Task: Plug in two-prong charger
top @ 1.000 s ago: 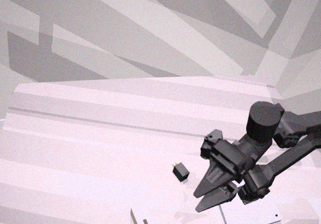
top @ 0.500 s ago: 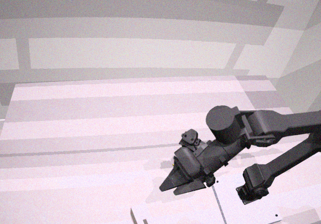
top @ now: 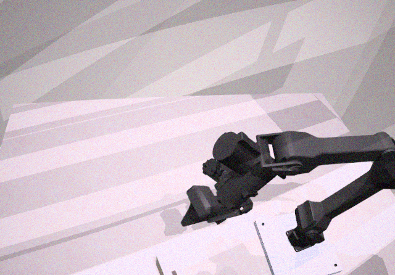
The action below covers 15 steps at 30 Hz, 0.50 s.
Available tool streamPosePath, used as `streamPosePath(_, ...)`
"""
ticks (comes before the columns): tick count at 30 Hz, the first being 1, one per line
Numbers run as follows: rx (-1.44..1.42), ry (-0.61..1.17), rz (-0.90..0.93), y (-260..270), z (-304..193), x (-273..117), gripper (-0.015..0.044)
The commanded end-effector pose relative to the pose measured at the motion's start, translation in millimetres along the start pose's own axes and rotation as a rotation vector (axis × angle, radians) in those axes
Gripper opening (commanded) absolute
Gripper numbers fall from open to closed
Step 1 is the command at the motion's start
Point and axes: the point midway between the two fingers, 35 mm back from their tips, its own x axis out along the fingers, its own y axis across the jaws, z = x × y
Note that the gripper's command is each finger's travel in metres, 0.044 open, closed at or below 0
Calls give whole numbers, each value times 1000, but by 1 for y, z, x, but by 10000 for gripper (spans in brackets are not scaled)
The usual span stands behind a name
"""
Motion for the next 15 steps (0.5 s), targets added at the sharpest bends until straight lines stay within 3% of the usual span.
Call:
streamPosePath(1, -9, -6, -86, -16, 11, 7, 440)
streamPosePath(15, -29, 53, -402, -85, 40, 19, 440)
